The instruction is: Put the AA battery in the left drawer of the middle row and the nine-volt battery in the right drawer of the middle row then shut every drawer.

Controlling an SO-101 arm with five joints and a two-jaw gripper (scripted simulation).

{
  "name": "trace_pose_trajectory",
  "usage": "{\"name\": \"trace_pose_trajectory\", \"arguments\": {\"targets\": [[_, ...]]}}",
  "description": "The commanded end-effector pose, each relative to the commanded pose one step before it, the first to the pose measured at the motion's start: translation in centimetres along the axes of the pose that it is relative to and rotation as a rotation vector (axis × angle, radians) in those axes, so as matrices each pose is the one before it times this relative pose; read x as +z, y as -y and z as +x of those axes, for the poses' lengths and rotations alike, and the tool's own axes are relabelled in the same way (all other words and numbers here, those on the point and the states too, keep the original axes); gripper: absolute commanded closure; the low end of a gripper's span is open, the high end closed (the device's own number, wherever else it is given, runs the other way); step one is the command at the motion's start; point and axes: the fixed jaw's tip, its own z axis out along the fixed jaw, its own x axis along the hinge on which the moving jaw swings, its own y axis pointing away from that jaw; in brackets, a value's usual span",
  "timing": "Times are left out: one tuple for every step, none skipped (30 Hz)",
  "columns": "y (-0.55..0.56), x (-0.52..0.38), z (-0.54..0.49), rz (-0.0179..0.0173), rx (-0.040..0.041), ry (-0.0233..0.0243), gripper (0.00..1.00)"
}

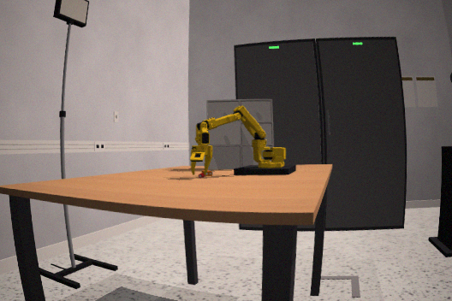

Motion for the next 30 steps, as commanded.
{"name": "trace_pose_trajectory", "arguments": {"targets": [[-0.369, 0.5239, 0.165, -0.01953, -0.00778, -0.01128, 0.79], [0.0, 0.0, 0.0, 0.0, 0.0, 0.0, 0.79], [-0.017, 0.028, 0.008, 0.00001, 0.0, 0.0, 0.79], [-0.017, 0.0281, 0.008, 0.0, 0.0, 0.0, 0.79], [-0.017, 0.028, 0.008, 0.00001, 0.0, 0.0, 0.79], [-0.017, 0.0281, 0.009, 0.0, 0.0, 0.0, 0.79], [-0.017, 0.0279, 0.008, 0.00001, 0.0, 0.0, 0.79], [-0.017, 0.028, 0.009, 0.0, 0.0, 0.0, 0.79], [-0.017, 0.0279, 0.009, 0.00001, 0.0, 0.0, 0.79], [-0.017, 0.028, 0.009, 0.0, 0.0, 0.0, 0.79], [-0.017, 0.0278, 0.009, 0.00001, 0.0, 0.0, 0.79], [-0.018, 0.0279, 0.009, 0.0, 0.0, 0.0, 0.79], [-0.018, 0.0278, 0.009, 0.00001, 0.0, 0.0, 0.79], [-0.018, 0.0279, 0.009, 0.0, 0.0, 0.0, 0.79], [-0.018, 0.0277, 0.009, 0.00001, 0.0, 0.0, 0.79], [-0.018, 0.0278, 0.009, 0.0, 0.0, 0.0, 0.79], [-0.018, 0.0276, 0.009, 0.00001, 0.0, 0.0, 0.79], [0.0, 0.0, 0.0, 0.0, 0.0, 0.0, 0.79], [0.0, 0.0, 0.0, 0.0, 0.0, 0.0, 0.79], [-0.018, 0.0277, 0.009, 0.0, 0.0, 0.0, 0.79], [-0.018, 0.0276, 0.009, 0.00001, 0.0, 0.0, 0.79], [-0.018, 0.0277, 0.01, 0.0, 0.0, 0.0, 0.79], [-0.018, 0.0275, 0.009, 0.00001, 0.0, 0.0, 0.79], [-0.019, 0.0276, 0.01, 0.0, 0.0, 0.0, 0.79], [-0.019, 0.0275, 0.01, 0.00001, 0.0, 0.0, 0.79], [-0.011, 0.0166, 0.006, 0.0, 0.0, 0.0, 0.79], [0.0, -0.0001, 0.0, 0.00001, 0.0, 0.0, 0.79], [0.0, 0.0001, 0.0, -0.00001, 0.0, 0.0, 0.79], [0.0, -0.0001, 0.0, 0.00001, 0.0, 0.0, 0.79], [0.0, 0.0001, 0.0, -0.00001, 0.0, 0.0, 0.79]]}}
